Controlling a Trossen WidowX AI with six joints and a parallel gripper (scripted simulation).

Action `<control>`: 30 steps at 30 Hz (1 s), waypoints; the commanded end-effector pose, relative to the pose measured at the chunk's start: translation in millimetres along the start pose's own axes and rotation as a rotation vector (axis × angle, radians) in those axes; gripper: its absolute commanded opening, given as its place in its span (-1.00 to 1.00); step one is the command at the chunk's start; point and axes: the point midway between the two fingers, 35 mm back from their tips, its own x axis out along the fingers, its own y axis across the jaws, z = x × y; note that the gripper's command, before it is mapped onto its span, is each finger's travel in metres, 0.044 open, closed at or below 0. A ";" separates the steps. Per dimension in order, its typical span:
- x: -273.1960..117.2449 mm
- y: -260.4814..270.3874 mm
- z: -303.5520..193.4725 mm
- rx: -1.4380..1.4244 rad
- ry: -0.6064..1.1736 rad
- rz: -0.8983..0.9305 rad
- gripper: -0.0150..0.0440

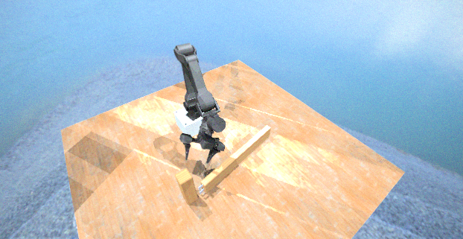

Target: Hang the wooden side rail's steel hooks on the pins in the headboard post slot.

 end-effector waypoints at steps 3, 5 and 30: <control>-6.3 7.0 3.6 0.581 -0.074 -0.095 1.00; -8.4 8.5 4.4 0.713 -0.101 -0.108 1.00; -10.0 9.7 5.0 0.811 -0.124 -0.115 1.00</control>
